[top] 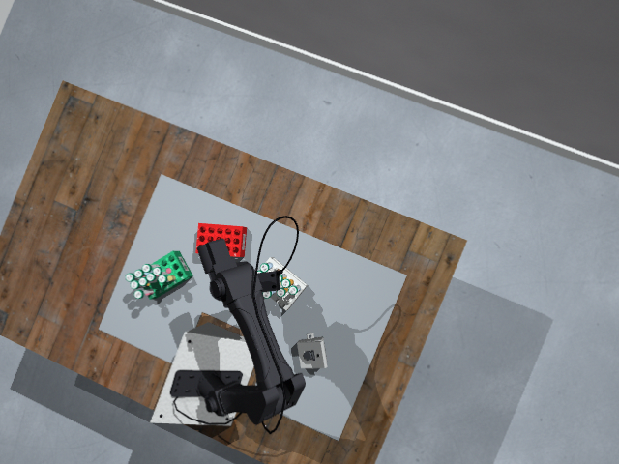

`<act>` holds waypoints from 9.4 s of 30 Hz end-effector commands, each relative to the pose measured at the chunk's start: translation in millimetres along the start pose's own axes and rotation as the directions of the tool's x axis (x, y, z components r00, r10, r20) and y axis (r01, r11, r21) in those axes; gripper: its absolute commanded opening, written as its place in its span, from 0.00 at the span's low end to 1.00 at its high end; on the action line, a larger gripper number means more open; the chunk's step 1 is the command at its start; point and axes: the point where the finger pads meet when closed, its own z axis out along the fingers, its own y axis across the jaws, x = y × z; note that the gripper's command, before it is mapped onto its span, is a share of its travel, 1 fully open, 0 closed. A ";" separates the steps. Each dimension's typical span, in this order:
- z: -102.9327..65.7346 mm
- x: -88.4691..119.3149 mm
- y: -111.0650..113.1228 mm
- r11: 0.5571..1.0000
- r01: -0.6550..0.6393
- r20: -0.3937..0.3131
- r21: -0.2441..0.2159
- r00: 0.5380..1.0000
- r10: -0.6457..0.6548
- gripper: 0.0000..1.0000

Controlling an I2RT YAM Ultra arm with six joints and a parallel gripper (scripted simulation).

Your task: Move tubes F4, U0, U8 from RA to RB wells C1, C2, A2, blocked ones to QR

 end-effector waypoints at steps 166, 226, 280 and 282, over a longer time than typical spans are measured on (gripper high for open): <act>33.2 0.1 0.8 1.000 0.004 0.021 -0.022 1.000 -0.004 0.00; 62.9 5.7 3.0 1.000 0.013 0.023 -0.008 1.000 -0.012 0.00; 64.9 4.4 6.0 1.000 -0.001 0.014 -0.017 1.000 0.001 0.24; 64.9 4.4 6.0 1.000 -0.001 0.014 -0.017 1.000 0.001 0.24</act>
